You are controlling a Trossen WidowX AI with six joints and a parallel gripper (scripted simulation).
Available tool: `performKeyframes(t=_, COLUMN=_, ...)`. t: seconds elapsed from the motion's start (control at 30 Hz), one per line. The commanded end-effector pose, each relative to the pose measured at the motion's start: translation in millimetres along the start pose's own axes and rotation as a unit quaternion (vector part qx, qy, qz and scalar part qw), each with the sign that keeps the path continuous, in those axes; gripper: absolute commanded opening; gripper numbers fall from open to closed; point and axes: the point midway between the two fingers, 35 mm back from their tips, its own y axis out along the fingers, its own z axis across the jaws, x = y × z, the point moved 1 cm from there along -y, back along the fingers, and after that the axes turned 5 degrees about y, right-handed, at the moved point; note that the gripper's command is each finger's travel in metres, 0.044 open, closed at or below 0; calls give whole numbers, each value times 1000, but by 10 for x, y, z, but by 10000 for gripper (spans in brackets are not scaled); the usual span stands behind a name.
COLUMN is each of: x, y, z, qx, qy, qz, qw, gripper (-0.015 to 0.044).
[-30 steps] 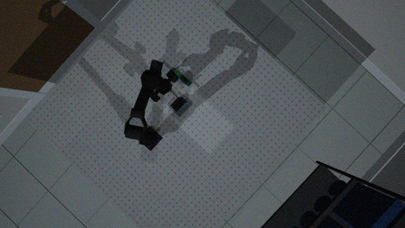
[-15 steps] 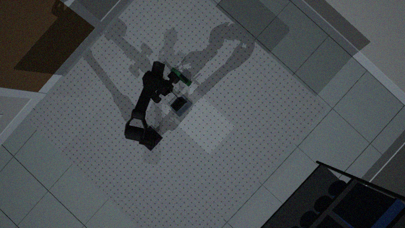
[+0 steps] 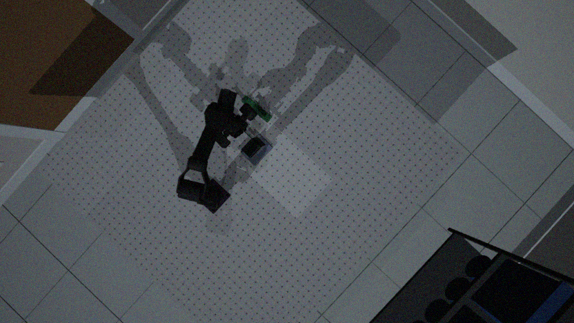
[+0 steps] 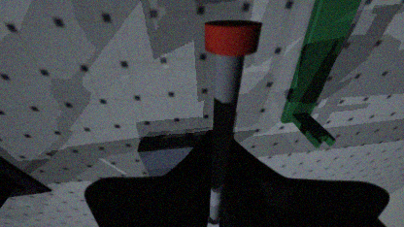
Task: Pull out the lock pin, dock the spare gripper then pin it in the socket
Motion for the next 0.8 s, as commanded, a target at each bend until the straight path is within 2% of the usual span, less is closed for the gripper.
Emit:
performKeyframes(t=0.0, x=-39, y=-15, z=-12, qx=0, qy=0, qz=-4, qw=1000, gripper=0)
performKeyframes(t=0.77, x=-191, y=30, z=-25, qx=9, qy=-3, qz=-3, qw=1000, gripper=0)
